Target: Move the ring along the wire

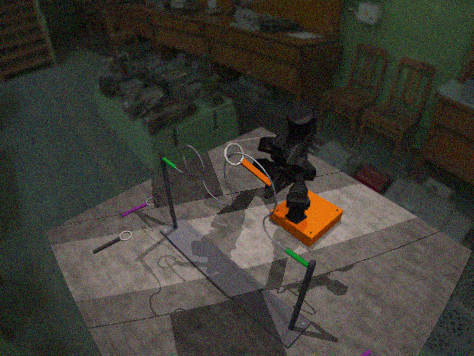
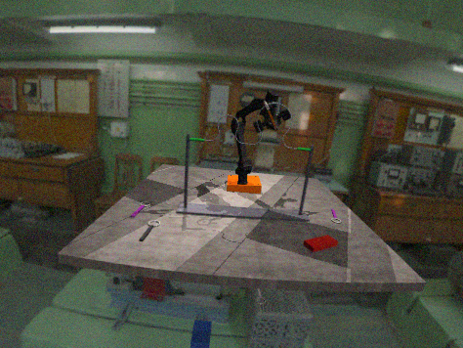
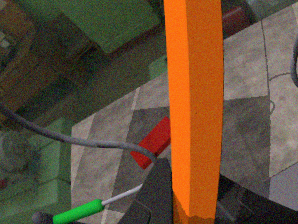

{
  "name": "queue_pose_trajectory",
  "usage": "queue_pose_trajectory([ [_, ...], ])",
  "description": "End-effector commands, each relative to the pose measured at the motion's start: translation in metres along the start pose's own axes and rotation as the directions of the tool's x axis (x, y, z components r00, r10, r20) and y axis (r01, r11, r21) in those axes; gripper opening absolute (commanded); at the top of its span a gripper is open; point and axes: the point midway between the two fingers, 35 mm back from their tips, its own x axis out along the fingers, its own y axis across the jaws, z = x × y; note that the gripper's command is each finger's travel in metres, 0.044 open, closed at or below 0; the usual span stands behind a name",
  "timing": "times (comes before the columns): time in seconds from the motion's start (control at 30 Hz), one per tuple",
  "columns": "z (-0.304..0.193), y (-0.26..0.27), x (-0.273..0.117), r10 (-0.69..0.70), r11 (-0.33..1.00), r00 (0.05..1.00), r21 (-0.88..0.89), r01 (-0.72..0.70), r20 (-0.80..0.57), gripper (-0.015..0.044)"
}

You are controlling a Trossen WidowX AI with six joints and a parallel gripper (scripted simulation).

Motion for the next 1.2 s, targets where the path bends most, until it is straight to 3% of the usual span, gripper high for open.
queue_pose_trajectory([
  [0.0, 0.001, -0.001, 0.000, -0.026, 0.999, 1.000, -0.047, 0.027, 0.011, -0.0150],
  [1.17, 0.004, -0.015, 0.000, -0.217, 0.884, 0.970, -0.401, 0.242, 0.107, -0.0150],
])
